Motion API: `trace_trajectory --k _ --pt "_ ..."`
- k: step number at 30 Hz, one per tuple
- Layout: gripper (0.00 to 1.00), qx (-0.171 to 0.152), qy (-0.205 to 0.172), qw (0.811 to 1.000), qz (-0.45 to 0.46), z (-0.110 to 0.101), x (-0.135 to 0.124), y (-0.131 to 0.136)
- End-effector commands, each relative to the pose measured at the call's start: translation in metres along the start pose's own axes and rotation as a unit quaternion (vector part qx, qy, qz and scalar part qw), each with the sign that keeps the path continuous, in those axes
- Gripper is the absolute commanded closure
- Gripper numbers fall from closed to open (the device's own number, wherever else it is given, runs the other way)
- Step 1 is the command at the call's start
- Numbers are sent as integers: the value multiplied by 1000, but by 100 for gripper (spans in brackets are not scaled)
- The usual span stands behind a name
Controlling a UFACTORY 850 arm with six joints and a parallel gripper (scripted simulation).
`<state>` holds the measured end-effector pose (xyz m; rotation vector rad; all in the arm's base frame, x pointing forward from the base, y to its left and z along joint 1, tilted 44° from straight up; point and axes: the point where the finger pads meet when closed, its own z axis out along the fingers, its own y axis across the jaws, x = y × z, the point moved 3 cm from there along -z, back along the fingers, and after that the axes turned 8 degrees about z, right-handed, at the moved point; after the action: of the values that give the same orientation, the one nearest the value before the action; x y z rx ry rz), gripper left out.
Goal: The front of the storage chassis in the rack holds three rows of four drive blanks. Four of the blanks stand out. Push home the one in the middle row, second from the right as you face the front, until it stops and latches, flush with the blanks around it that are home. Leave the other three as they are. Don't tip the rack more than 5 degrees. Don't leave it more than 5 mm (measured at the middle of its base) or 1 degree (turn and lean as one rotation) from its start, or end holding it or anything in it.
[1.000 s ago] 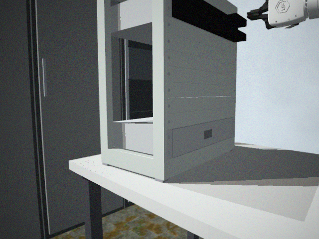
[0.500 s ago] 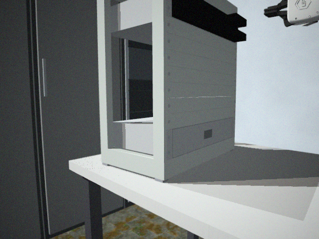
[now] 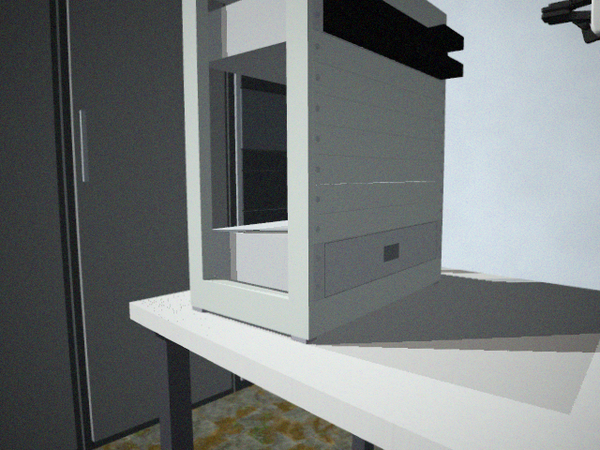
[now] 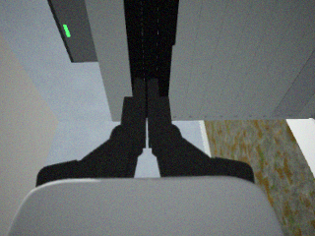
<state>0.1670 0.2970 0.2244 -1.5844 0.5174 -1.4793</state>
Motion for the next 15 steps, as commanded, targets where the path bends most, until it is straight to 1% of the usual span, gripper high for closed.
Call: trace_trajectory --k 1,4,15 --pt "100 -1 1 1000 1 -12 -1 -1" --pt "100 -1 1 1000 1 -17 -1 -1" --pt "100 -1 1 1000 1 -21 -1 -1"
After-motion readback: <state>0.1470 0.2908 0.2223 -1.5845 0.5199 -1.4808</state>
